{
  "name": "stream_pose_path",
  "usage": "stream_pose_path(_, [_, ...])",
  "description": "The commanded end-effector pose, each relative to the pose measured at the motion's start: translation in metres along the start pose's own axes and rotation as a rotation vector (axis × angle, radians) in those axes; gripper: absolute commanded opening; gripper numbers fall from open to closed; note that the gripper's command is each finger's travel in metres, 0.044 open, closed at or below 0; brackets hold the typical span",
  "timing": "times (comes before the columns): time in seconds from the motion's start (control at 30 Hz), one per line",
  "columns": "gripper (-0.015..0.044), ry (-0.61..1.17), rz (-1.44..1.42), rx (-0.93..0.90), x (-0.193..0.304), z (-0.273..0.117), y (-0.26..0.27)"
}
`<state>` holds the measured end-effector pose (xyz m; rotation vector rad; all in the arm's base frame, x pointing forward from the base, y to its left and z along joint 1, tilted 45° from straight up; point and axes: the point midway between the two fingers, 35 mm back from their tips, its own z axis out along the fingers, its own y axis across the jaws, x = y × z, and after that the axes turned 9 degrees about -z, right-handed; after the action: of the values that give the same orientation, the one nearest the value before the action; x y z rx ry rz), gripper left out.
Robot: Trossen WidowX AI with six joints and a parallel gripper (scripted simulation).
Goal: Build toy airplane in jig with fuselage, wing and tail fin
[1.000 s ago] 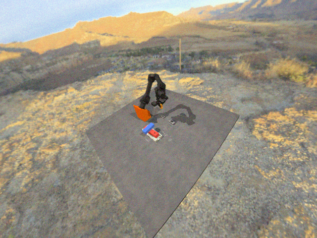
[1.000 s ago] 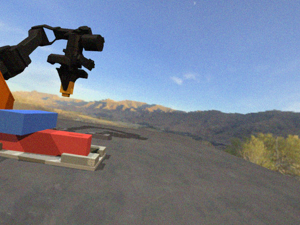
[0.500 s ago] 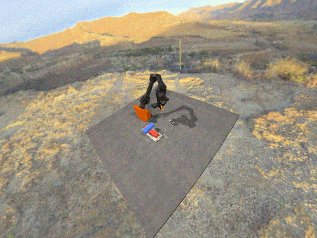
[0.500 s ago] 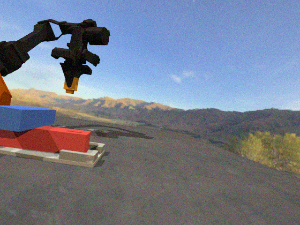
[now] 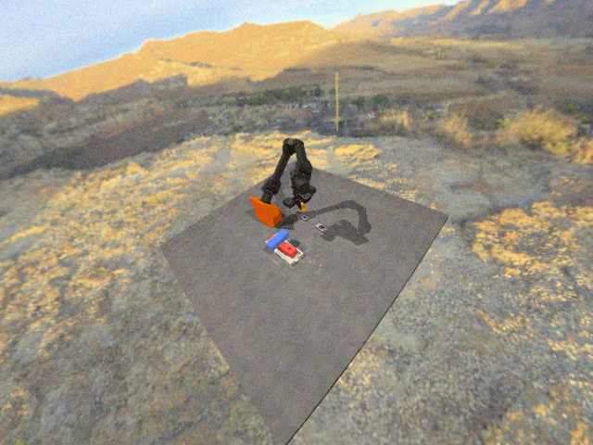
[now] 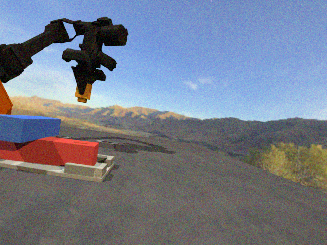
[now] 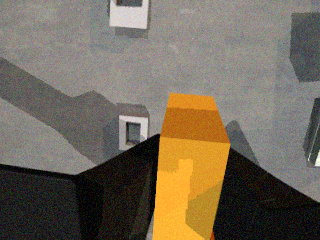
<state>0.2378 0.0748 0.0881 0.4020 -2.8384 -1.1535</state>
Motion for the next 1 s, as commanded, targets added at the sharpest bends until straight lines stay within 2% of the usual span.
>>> stream_pose_path(0.0, [0.0000, -0.006, -0.017, 0.008, -0.009, -0.001, -0.010])
stream_pose_path(0.97, [0.0000, -0.005, -0.078, 0.012, -0.047, 0.012, -0.086])
